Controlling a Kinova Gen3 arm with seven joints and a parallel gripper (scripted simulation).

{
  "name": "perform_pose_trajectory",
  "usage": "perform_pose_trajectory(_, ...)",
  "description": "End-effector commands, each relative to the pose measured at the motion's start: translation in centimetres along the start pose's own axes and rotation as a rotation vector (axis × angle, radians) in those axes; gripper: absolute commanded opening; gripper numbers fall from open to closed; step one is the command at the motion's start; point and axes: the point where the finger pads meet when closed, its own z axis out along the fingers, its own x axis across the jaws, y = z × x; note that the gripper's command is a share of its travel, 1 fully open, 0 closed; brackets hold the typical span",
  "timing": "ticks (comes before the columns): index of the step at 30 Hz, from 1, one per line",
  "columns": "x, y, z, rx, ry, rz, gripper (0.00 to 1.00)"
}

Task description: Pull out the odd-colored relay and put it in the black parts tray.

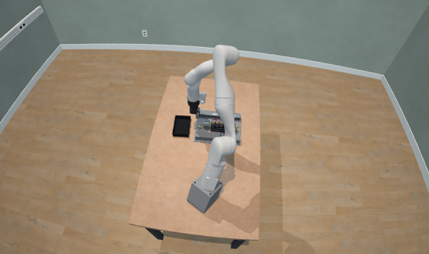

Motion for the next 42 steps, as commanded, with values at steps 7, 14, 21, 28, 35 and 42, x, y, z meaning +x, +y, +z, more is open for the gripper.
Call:
perform_pose_trajectory(7, 0.6, 5.7, 0.1, 0.0, -0.002, -0.023, 0.0)
perform_pose_trajectory(14, 1.0, 9.0, 0.0, 0.0, -0.002, -0.023, 0.0)
perform_pose_trajectory(21, 1.2, 10.7, 0.0, 0.0, -0.002, -0.023, 0.0)
perform_pose_trajectory(28, 1.3, 11.3, 0.0, 0.0, -0.002, -0.023, 0.0)
perform_pose_trajectory(35, 1.3, 11.4, 0.0, 0.0, -0.002, -0.023, 0.0)
perform_pose_trajectory(42, 1.3, 11.4, 0.0, 0.0, -0.002, -0.023, 0.0)
